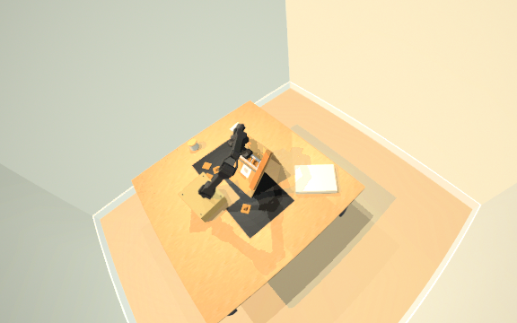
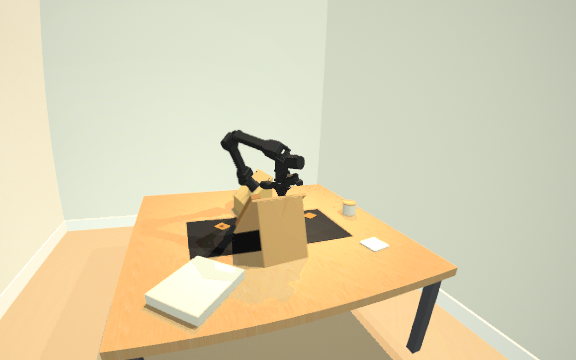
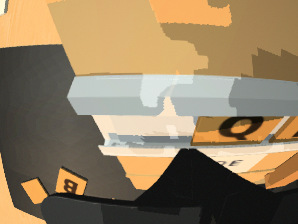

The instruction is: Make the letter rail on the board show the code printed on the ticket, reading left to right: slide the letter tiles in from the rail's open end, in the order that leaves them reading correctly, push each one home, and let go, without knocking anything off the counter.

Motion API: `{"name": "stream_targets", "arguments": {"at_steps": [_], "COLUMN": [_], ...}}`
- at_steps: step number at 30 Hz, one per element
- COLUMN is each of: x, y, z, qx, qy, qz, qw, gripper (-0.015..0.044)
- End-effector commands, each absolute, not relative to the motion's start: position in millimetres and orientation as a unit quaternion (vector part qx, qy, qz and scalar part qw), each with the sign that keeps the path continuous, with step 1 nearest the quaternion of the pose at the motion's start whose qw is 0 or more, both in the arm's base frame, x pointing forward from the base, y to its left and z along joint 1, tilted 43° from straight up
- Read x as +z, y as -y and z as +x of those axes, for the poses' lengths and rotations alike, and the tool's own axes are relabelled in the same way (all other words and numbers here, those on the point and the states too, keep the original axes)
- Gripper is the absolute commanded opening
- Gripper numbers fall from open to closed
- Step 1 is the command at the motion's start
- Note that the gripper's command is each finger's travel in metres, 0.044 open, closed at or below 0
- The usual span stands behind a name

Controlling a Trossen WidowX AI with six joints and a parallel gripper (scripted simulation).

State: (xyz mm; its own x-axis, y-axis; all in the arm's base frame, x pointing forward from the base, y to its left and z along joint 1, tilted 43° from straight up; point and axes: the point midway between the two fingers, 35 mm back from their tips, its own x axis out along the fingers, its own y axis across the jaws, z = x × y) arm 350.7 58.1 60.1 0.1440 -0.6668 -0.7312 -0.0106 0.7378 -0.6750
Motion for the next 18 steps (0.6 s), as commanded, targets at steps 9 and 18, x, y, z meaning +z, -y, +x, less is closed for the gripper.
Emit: {"name": "stream_targets", "arguments": {"at_steps": [9,18], "x": [55.5,53.4], "y": [-55.3,-53.3], "z": [356.1,359.5], "qx": [-0.232,-0.232], "qy": [-0.612,-0.612], "qz": [-0.280,-0.280], "qw": [0.702,0.702], "gripper": [0.0000,0.0000]}}
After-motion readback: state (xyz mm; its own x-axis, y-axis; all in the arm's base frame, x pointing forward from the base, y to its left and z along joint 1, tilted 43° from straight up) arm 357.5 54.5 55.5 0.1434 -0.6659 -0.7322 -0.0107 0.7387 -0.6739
